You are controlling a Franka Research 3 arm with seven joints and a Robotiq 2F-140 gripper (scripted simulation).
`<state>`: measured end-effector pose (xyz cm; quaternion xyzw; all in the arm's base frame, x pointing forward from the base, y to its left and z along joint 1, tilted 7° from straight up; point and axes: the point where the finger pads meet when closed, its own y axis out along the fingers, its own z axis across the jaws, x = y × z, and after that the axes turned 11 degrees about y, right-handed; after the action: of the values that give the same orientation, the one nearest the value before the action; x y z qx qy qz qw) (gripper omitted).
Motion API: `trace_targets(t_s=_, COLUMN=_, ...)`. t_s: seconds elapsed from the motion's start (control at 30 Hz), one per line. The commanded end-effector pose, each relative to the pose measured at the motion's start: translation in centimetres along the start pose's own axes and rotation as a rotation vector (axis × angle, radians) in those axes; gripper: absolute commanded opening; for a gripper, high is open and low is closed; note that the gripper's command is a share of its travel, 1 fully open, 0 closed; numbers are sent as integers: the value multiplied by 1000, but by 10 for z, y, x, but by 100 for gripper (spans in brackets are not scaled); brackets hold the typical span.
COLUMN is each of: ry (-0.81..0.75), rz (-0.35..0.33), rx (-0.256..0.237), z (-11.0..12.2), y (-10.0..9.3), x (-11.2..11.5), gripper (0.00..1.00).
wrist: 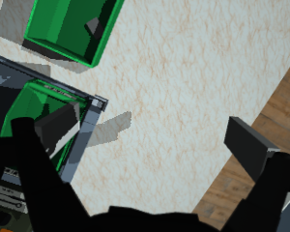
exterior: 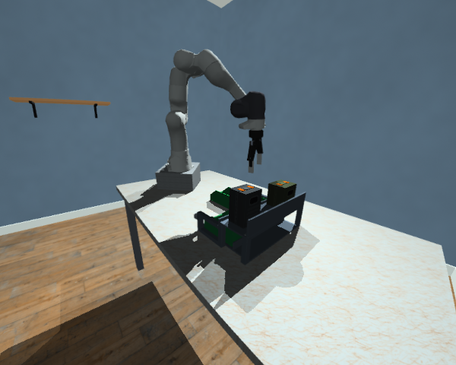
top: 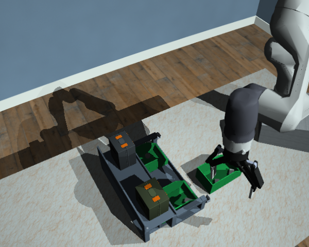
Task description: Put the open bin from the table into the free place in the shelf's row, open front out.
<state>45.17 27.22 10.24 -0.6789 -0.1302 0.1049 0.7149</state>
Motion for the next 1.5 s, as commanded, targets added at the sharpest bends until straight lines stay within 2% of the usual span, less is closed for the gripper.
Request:
trace_targets(t_s=0.0, ry=14, rz=-3, rx=-2, z=0, y=0, x=0, gripper=100)
trace_targets(t_s=1.47, ry=82, rz=-8, rx=-38, z=-18, y=1, x=-16, gripper=100)
